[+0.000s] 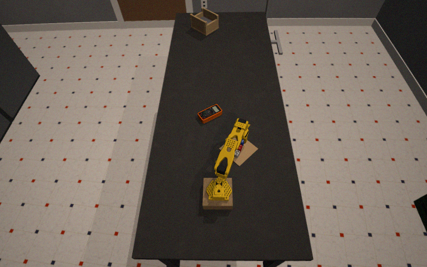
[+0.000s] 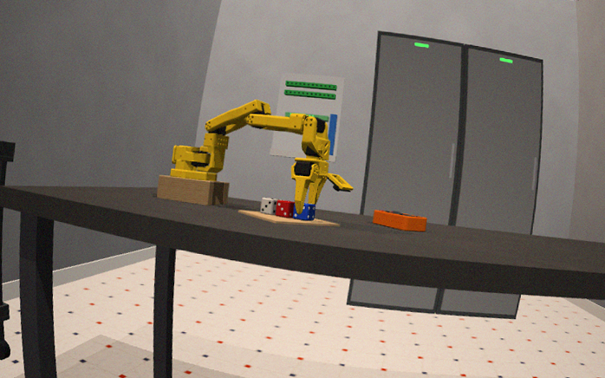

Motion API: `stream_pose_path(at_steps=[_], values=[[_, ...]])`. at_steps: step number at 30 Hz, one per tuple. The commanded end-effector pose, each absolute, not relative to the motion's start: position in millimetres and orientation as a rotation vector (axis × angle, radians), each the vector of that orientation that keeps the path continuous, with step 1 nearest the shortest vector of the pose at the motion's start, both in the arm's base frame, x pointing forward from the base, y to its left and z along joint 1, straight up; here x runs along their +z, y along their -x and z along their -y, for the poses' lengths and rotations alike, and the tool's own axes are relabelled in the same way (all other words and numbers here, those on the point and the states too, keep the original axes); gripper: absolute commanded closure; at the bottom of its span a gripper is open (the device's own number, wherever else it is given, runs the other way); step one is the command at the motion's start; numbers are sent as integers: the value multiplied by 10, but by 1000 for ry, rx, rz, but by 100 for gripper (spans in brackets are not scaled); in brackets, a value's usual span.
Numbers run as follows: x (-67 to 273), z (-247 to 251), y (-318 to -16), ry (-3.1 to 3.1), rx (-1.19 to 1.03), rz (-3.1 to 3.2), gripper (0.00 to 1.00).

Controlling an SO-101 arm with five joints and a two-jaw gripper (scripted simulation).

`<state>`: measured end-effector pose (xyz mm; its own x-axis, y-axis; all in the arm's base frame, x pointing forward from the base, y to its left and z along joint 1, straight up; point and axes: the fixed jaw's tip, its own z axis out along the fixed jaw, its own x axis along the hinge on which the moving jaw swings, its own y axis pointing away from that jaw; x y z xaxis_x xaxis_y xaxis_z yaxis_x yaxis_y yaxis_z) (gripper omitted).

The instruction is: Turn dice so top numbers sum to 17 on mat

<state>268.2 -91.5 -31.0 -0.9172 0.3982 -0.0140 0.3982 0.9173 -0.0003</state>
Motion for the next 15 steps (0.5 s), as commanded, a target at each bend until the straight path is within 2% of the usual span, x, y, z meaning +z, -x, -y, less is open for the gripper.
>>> stream_pose_path(at_steps=[1,5,12,15], values=[[-372,924,-2642,-665,2,-3078,100],[-372,924,-2642,-665,2,-3078,98],[-372,924,-2642,-665,2,-3078,85],[-372,924,-2642,-665,2,-3078,83]])
